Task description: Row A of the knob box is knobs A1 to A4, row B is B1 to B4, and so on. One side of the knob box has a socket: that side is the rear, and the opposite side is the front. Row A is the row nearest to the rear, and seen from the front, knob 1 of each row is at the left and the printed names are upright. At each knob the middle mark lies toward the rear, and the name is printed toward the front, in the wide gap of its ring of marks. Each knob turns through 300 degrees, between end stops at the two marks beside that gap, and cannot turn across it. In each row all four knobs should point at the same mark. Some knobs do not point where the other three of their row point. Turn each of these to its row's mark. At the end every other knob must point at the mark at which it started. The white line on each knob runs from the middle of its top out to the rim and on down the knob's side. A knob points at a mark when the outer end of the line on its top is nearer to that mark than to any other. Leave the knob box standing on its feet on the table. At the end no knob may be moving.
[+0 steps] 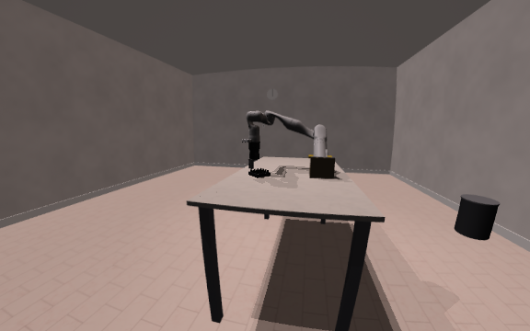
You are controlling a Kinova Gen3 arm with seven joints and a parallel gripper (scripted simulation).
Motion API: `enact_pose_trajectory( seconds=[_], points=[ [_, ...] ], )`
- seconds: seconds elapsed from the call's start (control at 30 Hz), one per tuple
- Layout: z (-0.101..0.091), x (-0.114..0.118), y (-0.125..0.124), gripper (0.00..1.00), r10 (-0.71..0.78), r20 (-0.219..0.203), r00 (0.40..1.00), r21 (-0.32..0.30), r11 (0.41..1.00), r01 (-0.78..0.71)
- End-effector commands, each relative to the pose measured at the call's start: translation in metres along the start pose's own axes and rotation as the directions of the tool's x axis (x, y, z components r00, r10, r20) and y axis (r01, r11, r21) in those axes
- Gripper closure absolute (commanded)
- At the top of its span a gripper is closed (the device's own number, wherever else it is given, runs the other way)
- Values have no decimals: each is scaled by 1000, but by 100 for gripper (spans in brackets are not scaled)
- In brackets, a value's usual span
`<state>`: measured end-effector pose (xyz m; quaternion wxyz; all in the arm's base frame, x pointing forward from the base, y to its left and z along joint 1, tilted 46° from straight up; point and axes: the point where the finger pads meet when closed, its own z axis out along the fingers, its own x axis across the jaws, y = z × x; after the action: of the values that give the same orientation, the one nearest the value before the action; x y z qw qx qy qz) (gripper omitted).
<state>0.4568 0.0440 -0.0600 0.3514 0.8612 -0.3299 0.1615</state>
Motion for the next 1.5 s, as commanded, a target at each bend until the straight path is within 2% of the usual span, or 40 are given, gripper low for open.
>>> enact_pose_trajectory(
  seconds=[0.0,0.73,1.47],
  points=[
    [-1,0,-1,54,0,-1,1000,2,1000,0],
    [12,0,-1,54,0,-1,1000,2,1000,0],
    [13,0,-1,54,0,-1,1000,2,1000,0]
  ],
)
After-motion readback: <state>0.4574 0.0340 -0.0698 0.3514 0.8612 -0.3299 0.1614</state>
